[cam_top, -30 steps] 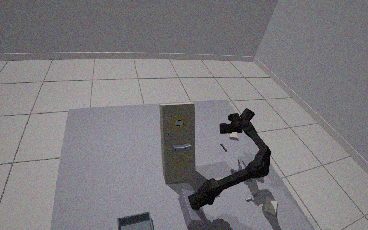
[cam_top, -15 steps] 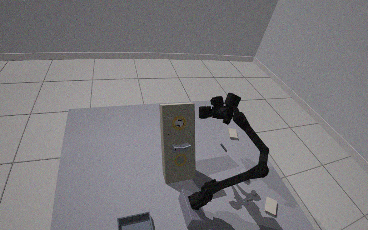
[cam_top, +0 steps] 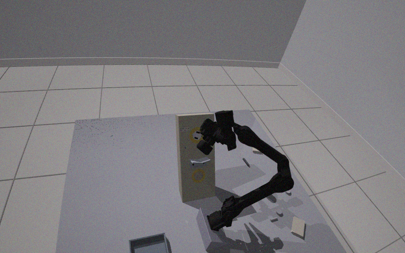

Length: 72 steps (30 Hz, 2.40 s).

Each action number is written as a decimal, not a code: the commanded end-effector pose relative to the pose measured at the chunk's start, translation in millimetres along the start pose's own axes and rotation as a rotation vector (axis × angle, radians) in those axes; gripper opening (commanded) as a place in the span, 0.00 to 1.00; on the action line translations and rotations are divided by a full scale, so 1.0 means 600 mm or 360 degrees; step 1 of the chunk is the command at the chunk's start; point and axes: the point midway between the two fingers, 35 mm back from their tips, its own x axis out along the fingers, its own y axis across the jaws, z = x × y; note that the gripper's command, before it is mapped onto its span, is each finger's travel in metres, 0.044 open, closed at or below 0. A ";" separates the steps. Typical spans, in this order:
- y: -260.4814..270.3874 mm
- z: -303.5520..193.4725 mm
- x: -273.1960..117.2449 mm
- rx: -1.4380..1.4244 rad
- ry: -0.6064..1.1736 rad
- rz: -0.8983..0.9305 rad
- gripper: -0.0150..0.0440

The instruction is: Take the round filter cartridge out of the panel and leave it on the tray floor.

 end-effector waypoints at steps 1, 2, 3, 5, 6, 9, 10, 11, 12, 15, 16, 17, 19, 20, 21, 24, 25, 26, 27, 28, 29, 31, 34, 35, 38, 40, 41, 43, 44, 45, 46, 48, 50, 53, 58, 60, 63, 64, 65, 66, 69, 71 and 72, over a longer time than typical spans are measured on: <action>0.064 0.014 -0.023 -0.0579 0.0077 -0.0114 0.45; 0.068 0.015 -0.024 -0.0615 0.0081 -0.0124 0.45; 0.068 0.015 -0.024 -0.0615 0.0081 -0.0124 0.45; 0.068 0.015 -0.024 -0.0615 0.0081 -0.0124 0.45; 0.068 0.015 -0.024 -0.0615 0.0081 -0.0124 0.45; 0.068 0.015 -0.024 -0.0615 0.0081 -0.0124 0.45; 0.068 0.015 -0.024 -0.0615 0.0081 -0.0124 0.45; 0.068 0.015 -0.024 -0.0614 0.0081 -0.0123 0.45; 0.068 0.015 -0.022 -0.0614 0.0081 -0.0123 0.45; 0.068 0.016 -0.015 -0.0613 0.0081 -0.0120 0.45; 0.068 0.016 -0.012 -0.0613 0.0081 -0.0118 0.45; 0.068 0.016 -0.010 -0.0613 0.0081 -0.0118 0.45; 0.068 0.016 -0.004 -0.0612 0.0081 -0.0116 0.45; 0.068 0.016 -0.002 -0.0612 0.0081 -0.0115 0.45; 0.067 0.016 0.001 -0.0612 0.0081 -0.0114 0.45; 0.067 0.017 0.009 -0.0611 0.0081 -0.0113 0.45; 0.067 0.017 0.012 -0.0611 0.0080 -0.0113 0.45; 0.067 0.017 0.015 -0.0611 0.0080 -0.0113 0.45; 0.066 0.017 0.017 -0.0611 0.0080 -0.0113 0.45; 0.066 0.016 0.020 -0.0611 0.0080 -0.0113 0.45; 0.066 0.016 0.023 -0.0611 0.0080 -0.0113 0.45; 0.065 0.016 0.028 -0.0610 0.0080 -0.0113 0.45; 0.064 0.016 0.036 -0.0610 0.0080 -0.0115 0.45; 0.064 0.015 0.039 -0.0610 0.0080 -0.0115 0.45; 0.062 0.015 0.047 -0.0610 0.0080 -0.0118 0.45; 0.061 0.014 0.052 -0.0610 0.0080 -0.0120 0.45; 0.061 0.014 0.054 -0.0611 0.0080 -0.0121 0.45; 0.060 0.013 0.059 -0.0611 0.0081 -0.0124 0.45; 0.059 0.013 0.062 -0.0611 0.0081 -0.0125 0.45; 0.058 0.012 0.065 -0.0611 0.0081 -0.0127 0.45; 0.058 0.012 0.067 -0.0611 0.0081 -0.0128 0.45; 0.058 0.011 0.068 -0.0612 0.0081 -0.0129 0.45; 0.058 0.012 0.068 -0.0611 0.0081 -0.0129 0.45; 0.058 0.012 0.068 -0.0611 0.0081 -0.0129 0.45; 0.059 0.013 0.068 -0.0611 0.0081 -0.0129 0.45; 0.059 0.013 0.068 -0.0611 0.0081 -0.0129 0.45; 0.059 0.013 0.068 -0.0611 0.0081 -0.0129 0.45; 0.059 0.013 0.068 -0.0611 0.0081 -0.0129 0.45; 0.059 0.013 0.068 -0.0611 0.0081 -0.0129 0.45; 0.059 0.014 0.068 -0.0611 0.0081 -0.0129 0.45; 0.059 0.013 0.072 -0.0611 0.0081 -0.0129 0.45; 0.059 0.013 0.073 -0.0611 0.0081 -0.0129 0.45; 0.059 0.013 0.073 -0.0611 0.0081 -0.0129 0.45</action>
